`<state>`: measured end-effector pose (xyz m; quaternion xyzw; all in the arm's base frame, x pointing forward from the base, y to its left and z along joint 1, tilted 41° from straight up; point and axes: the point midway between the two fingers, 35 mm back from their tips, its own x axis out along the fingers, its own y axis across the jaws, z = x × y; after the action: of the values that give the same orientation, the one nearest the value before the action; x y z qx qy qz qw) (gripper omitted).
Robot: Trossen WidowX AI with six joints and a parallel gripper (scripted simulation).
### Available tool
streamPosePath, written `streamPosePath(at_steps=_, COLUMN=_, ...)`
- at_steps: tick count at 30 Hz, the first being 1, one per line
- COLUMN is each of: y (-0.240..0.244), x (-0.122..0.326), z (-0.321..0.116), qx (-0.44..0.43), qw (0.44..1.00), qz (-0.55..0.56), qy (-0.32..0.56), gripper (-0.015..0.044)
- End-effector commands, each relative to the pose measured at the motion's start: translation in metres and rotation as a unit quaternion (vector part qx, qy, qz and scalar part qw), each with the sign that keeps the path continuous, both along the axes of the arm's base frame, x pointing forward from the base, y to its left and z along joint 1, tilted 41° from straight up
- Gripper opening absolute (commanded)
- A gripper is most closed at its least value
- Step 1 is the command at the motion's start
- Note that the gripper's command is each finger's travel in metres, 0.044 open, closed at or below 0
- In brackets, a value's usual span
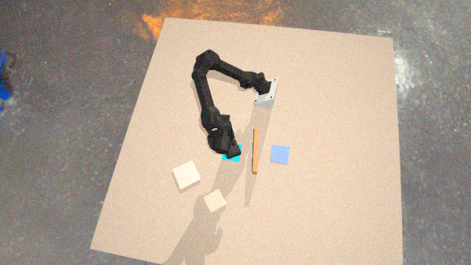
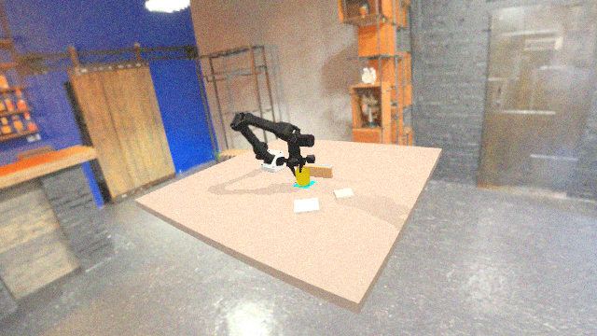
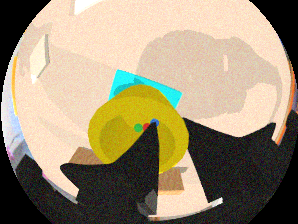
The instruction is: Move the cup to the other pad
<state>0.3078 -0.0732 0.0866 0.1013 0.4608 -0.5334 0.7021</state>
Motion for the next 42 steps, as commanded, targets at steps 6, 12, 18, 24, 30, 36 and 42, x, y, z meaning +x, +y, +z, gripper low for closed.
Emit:
streamPosePath(at_steps=6, y=0.001, x=0.0, z=0.001, qx=0.0, qw=1.0, qz=0.0, qy=0.0, gripper=0.0147)
streamPosePath(at_steps=12, y=0.006, x=0.0, z=0.006, qx=0.0, qw=1.0, qz=0.0, qy=0.0, gripper=0.0147)
streamPosePath(at_steps=18, y=0.011, x=0.001, z=0.012, qx=0.0, qw=1.0, qz=0.0, qy=0.0, gripper=0.0147)
streamPosePath(at_steps=24, y=0.017, x=0.001, z=0.018, qx=0.0, qw=1.0, qz=0.001, qy=0.001, gripper=0.0147)
streamPosePath(at_steps=30, y=0.022, x=0.001, z=0.024, qx=0.0, qw=1.0, qz=0.001, qy=0.001, gripper=0.0147)
streamPosePath(at_steps=36, y=0.027, x=0.001, z=0.03, qx=0.0, qw=1.0, qz=0.001, qy=0.001, gripper=0.0147)
streamPosePath(at_steps=42, y=0.031, x=0.0, z=0.037, qx=-0.001, qw=1.0, qz=0.001, qy=0.002, gripper=0.0147)
